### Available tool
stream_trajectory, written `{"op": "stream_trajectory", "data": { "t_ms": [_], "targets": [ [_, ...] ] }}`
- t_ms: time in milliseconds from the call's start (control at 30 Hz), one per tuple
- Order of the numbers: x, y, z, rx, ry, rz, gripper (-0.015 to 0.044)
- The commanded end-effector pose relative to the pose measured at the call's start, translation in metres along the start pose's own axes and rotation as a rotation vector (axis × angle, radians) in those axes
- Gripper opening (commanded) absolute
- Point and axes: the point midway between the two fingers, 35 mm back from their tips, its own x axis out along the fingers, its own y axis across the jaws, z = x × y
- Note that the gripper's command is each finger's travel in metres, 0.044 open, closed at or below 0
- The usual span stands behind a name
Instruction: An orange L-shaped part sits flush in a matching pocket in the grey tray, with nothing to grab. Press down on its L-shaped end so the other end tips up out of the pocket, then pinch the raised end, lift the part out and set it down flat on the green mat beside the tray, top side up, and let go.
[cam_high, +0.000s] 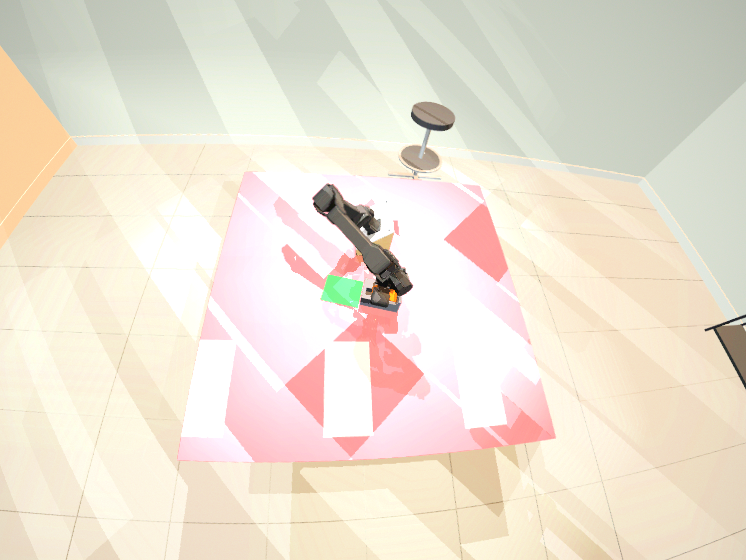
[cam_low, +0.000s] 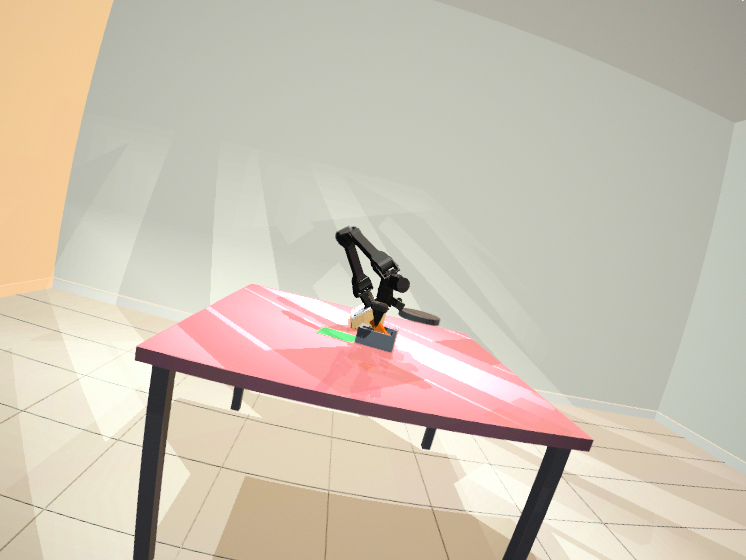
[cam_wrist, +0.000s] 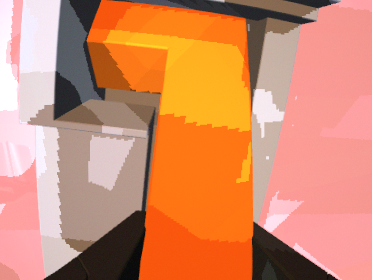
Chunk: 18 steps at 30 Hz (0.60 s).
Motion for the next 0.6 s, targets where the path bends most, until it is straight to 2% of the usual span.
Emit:
{"op": "stream_trajectory", "data": {
  "t_ms": [0,567],
  "targets": [
    [-0.008,0.000,0.000,0.004,-0.004,0.002,0.0000],
    [-0.035,0.000,0.000,0.003,-0.004,0.002,0.0000]
  ]
}}
